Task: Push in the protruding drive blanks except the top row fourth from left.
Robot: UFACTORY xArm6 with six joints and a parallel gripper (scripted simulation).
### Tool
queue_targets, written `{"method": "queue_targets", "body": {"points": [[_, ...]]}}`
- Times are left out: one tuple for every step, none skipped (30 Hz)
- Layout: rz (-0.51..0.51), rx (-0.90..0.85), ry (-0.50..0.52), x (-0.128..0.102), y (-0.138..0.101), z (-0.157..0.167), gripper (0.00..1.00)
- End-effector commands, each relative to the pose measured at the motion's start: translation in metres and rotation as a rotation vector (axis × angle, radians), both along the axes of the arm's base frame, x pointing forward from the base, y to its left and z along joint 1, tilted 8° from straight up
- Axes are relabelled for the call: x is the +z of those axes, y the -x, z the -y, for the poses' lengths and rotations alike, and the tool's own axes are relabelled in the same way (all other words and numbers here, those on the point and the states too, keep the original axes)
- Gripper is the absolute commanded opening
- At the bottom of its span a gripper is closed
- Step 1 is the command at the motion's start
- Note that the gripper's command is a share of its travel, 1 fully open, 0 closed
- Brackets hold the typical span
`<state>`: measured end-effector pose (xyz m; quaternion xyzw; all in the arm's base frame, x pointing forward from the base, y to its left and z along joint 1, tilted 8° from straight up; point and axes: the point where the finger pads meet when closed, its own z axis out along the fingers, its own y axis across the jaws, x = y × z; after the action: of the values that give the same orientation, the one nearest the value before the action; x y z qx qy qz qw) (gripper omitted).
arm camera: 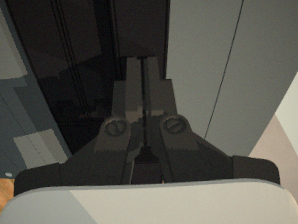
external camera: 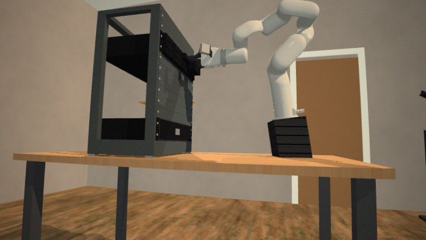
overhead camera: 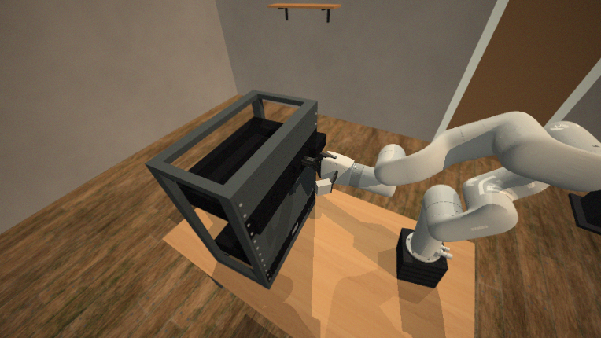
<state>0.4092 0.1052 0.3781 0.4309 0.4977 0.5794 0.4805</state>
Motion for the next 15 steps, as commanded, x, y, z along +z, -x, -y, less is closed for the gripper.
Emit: {"method": "queue_targets", "body": {"points": [[0.004,0.0,-0.001,0.0021,-0.0006,-0.0001,0.0],[0.004,0.0,-0.001,0.0021,-0.0006,-0.0001,0.0],[0.004,0.0,-0.001,0.0021,-0.0006,-0.0001,0.0],[0.004,0.0,-0.001,0.0021,-0.0008,-0.0001,0.0],[0.004,0.0,-0.001,0.0022,-0.0012,-0.0002,0.0],[0.004,0.0,-0.001,0.0023,-0.0018,-0.0003,0.0],[0.004,0.0,-0.001,0.0023,-0.0024,-0.0004,0.0],[0.004,0.0,-0.001,0.0024,-0.0029,-0.0005,0.0],[0.004,0.0,-0.001,0.0025,-0.0033,-0.0005,0.0],[0.004,0.0,-0.001,0.0025,-0.0035,-0.0006,0.0],[0.004,0.0,-0.001,0.0025,-0.0035,-0.0006,0.0],[0.004,0.0,-0.001,0.0025,-0.0035,-0.0006,0.0],[0.004,0.0,-0.001,0.0025,-0.0035,-0.0006,0.0],[0.004,0.0,-0.001,0.0025,-0.0035,-0.0006,0.0],[0.004,0.0,-0.001,0.0025,-0.0035,-0.0006,0.0]]}}
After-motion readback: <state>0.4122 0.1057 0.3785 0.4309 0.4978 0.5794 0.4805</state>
